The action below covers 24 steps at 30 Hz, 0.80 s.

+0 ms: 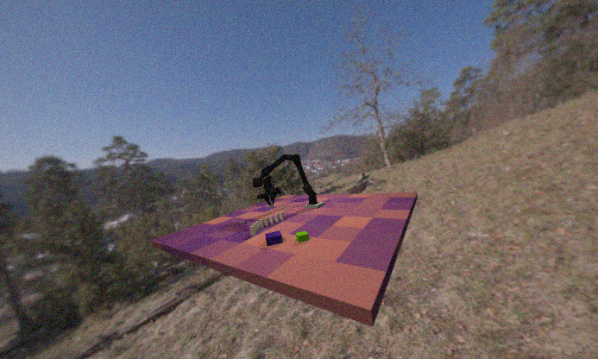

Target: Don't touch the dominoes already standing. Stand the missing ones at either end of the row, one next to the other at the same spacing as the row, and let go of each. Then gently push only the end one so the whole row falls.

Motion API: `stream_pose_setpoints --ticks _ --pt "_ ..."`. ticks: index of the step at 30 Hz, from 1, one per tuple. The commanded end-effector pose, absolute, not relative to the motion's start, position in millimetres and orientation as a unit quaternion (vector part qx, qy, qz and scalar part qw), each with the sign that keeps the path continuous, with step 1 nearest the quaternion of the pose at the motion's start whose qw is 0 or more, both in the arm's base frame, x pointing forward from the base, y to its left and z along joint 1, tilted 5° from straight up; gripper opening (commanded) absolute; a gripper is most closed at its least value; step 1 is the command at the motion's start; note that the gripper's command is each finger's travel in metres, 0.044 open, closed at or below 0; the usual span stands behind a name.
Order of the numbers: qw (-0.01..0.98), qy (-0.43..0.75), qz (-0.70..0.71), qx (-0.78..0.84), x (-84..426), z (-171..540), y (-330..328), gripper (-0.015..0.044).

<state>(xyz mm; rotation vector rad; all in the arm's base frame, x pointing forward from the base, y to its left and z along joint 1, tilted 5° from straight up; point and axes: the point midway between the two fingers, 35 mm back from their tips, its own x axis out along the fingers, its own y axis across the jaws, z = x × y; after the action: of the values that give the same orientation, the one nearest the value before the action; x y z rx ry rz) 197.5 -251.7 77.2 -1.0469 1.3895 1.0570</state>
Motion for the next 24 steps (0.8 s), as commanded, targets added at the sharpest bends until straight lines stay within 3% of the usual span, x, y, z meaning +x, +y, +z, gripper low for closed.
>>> stream_pose_setpoints --ticks 1,6,12,24 --pt "0.525 0.581 0.432 -0.447 204 127 -252 0.0107" --pt "0.526 0.580 0.432 -0.447 202 181 -242 0.0107" --pt "0.538 0.592 0.416 -0.432 210 181 -234 0.0107" --pt "0.658 0.697 0.183 -0.217 284 171 -131 0.0107"
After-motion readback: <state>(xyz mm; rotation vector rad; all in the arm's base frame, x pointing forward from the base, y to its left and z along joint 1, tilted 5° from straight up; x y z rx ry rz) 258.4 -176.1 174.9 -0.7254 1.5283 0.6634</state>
